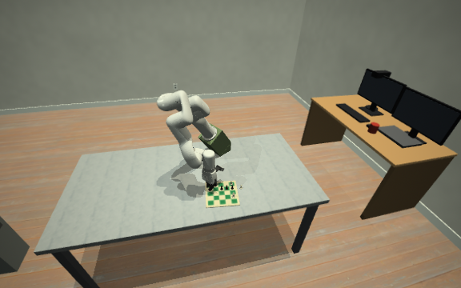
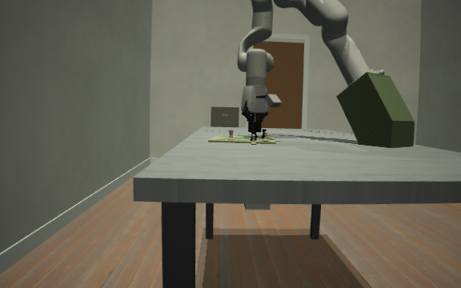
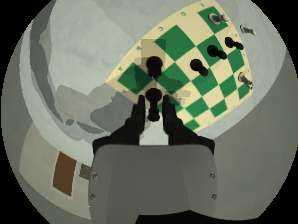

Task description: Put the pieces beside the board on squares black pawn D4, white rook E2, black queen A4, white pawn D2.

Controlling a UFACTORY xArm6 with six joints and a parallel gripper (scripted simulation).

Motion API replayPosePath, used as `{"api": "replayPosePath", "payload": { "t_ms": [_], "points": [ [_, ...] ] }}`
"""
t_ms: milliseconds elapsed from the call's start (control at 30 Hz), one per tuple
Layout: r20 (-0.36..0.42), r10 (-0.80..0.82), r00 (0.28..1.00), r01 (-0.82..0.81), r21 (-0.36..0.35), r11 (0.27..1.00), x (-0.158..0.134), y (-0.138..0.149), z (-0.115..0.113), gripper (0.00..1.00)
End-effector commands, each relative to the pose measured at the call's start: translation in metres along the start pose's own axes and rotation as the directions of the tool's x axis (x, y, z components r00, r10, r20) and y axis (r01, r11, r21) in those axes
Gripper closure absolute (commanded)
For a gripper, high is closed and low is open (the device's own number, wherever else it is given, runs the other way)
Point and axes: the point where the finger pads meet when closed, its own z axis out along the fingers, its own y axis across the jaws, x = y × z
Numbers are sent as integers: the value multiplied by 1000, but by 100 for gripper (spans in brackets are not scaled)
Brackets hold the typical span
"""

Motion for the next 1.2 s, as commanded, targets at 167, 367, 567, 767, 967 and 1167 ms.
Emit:
{"api": "replayPosePath", "payload": {
  "t_ms": [167,367,567,767,967,1167],
  "points": [
    [1,0,1000,0,-2,1000,-1,1,-1,58],
    [1,0,1000,0,-2,1000,-1,1,-1,58],
    [1,0,1000,0,-2,1000,-1,1,-4,58],
    [1,0,1000,0,-2,1000,-1,1,-26,58],
    [1,0,1000,0,-2,1000,-1,1,-47,58],
    [1,0,1000,0,-2,1000,-1,1,-76,58]
  ]
}}
